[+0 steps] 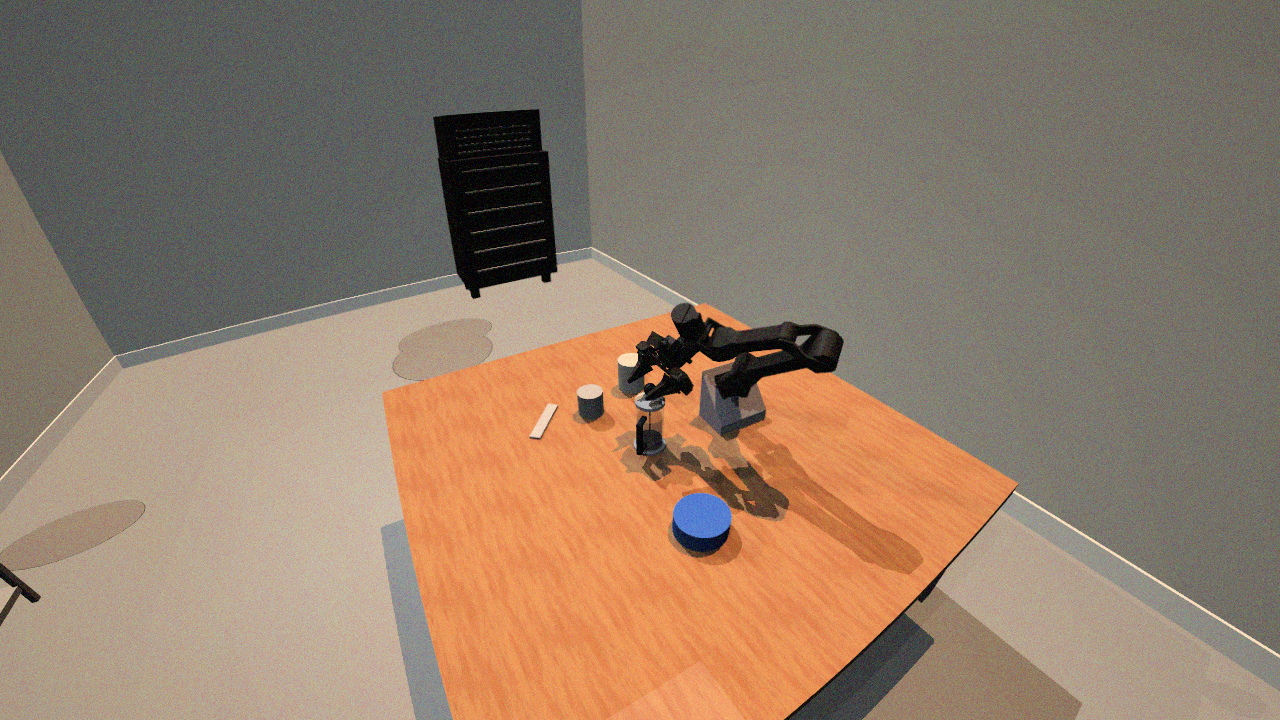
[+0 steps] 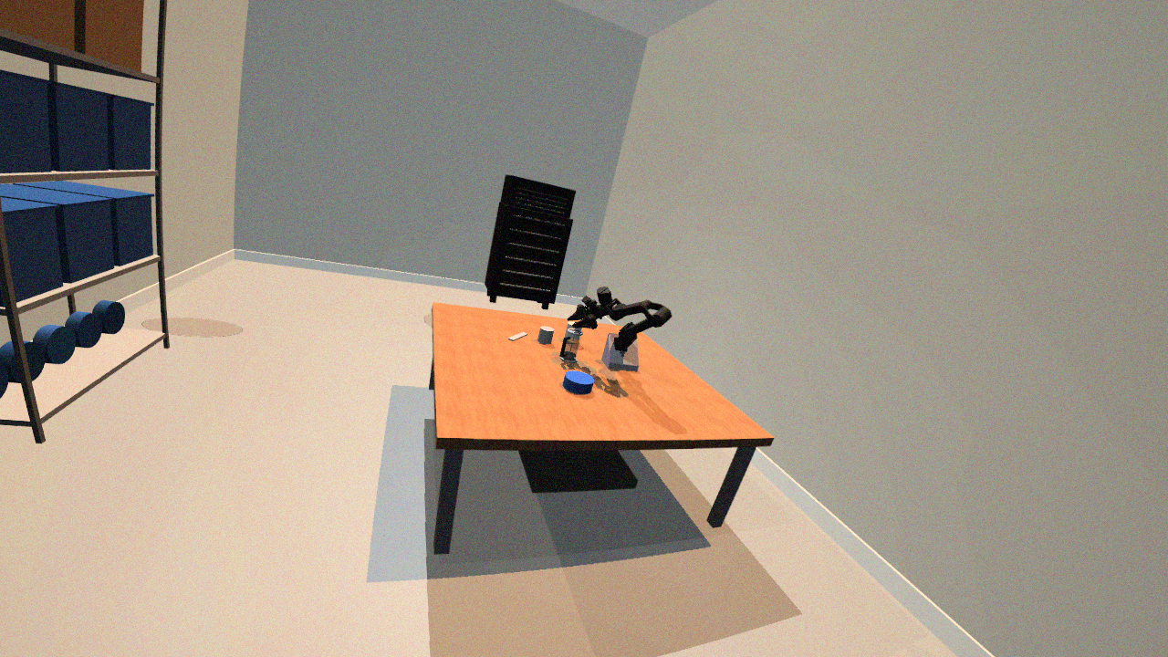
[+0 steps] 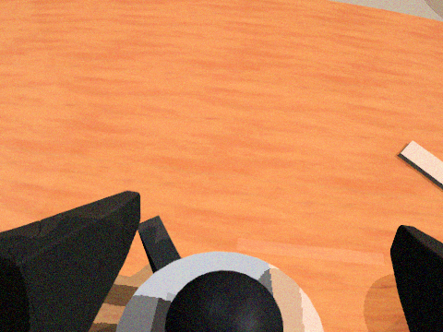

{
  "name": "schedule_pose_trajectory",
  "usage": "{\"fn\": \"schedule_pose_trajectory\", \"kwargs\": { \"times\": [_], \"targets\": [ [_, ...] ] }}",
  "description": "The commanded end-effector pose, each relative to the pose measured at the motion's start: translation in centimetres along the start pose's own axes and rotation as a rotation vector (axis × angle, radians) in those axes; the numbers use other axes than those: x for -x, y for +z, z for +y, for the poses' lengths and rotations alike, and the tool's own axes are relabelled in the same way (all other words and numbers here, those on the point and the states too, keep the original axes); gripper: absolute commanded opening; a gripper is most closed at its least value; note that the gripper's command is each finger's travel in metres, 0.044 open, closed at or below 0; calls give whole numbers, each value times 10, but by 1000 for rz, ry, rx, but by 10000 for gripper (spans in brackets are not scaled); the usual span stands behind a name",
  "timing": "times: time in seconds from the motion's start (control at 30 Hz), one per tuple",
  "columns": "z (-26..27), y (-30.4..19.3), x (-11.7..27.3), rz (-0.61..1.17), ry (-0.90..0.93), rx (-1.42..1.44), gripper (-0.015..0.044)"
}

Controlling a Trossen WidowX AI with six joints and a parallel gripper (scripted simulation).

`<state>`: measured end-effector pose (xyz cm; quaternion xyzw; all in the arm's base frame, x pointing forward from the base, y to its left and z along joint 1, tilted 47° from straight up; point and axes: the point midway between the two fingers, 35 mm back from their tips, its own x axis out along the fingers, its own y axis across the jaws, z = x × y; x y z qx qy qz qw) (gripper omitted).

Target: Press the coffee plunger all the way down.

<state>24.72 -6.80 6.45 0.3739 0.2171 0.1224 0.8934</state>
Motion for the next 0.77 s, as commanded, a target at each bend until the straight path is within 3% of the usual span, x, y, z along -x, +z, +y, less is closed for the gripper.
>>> {"fn": "schedule_pose_trajectory", "kwargs": {
  "times": [0.0,0.2,0.73],
  "targets": [
    [-1,0,0,-1,-4,1,440],
    [-10,30,9,-52,-48,122,440],
    [7,56,61,12,-11,-16,440]
  ]
}}
